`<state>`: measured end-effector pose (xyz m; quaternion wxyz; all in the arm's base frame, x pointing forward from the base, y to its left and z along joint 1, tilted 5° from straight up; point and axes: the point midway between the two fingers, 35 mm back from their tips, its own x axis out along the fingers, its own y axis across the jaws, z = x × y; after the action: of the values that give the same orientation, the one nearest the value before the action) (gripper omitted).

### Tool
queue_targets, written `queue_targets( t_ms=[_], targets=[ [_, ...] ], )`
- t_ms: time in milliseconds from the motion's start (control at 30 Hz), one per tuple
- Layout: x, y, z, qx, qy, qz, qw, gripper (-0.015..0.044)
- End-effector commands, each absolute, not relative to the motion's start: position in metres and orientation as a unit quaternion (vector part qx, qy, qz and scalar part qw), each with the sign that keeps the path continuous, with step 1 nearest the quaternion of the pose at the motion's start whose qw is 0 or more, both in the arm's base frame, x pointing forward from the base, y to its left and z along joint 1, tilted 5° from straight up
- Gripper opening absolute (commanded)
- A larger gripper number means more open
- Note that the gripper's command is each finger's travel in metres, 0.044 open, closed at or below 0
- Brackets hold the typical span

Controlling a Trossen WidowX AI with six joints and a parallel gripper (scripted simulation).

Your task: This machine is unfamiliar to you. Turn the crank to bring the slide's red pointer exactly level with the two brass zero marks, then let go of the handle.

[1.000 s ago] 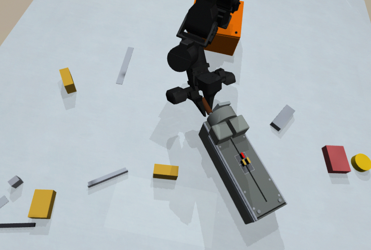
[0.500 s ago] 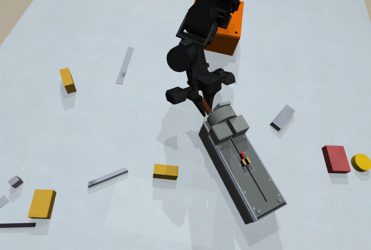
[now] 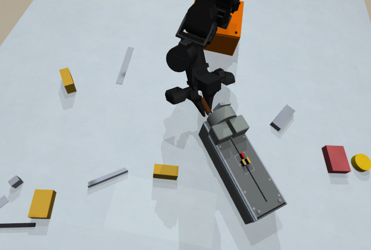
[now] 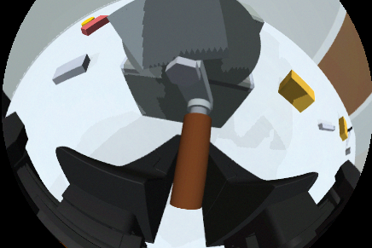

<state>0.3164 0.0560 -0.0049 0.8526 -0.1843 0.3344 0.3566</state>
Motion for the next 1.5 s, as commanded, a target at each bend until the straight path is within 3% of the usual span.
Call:
queue_targets(
  t_ms=[0, 1467],
  targets=[
    [0.3221, 0.0504, -0.0005, -0.191, 0.328, 0.347, 0.858, 0.0000],
    [0.3242, 0.0481, 0.0032, -0.191, 0.328, 0.347, 0.858, 0.0000]
  ],
)
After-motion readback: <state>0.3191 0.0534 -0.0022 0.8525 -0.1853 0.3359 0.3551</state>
